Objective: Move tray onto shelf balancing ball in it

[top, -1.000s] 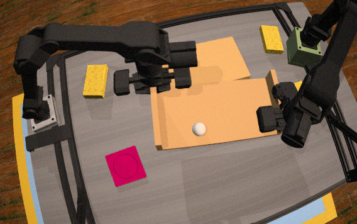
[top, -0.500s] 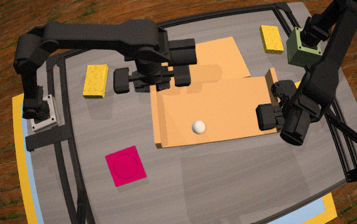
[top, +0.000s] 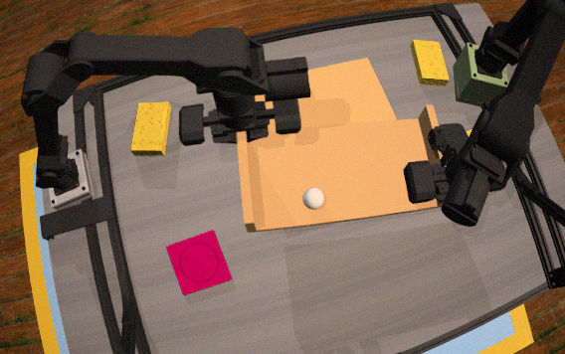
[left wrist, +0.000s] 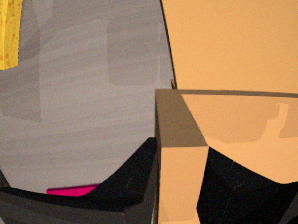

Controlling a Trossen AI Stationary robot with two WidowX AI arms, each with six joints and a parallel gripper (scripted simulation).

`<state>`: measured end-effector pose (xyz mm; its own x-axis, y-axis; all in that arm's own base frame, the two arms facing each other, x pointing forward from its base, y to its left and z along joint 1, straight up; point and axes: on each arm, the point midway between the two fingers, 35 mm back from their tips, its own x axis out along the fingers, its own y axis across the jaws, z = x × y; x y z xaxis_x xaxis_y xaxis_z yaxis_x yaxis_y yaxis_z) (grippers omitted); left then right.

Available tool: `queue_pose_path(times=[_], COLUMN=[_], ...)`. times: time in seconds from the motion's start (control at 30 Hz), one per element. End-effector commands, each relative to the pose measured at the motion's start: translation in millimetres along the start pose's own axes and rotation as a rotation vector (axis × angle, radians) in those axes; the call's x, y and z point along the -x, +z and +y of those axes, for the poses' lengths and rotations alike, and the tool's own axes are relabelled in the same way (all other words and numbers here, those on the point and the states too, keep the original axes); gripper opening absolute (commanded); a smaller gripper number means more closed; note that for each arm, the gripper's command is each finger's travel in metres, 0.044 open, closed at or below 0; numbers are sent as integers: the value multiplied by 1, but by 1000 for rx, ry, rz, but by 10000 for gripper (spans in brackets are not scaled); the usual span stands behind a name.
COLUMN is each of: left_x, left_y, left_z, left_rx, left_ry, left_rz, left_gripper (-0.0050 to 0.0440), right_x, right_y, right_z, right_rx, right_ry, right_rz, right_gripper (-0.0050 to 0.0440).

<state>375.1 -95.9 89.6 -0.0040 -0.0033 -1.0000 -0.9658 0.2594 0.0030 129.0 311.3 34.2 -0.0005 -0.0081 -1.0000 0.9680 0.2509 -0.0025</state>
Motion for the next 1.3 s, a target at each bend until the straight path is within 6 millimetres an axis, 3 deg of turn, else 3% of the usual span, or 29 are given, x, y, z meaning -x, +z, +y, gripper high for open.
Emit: queue_pose_path(times=[0.0,1.27], left_x=[4,2], left_y=[2,15], left_z=[1,4], left_rx=[-1,-1], left_ry=[3,-2], left_rz=[-11,6], left_gripper=[20,20], right_x=[3,5], right_y=[1,14], right_z=[1,4], right_rx=[-2,-2], right_ry=[9,3], right_rz=[1,18], right_gripper=[20,20])
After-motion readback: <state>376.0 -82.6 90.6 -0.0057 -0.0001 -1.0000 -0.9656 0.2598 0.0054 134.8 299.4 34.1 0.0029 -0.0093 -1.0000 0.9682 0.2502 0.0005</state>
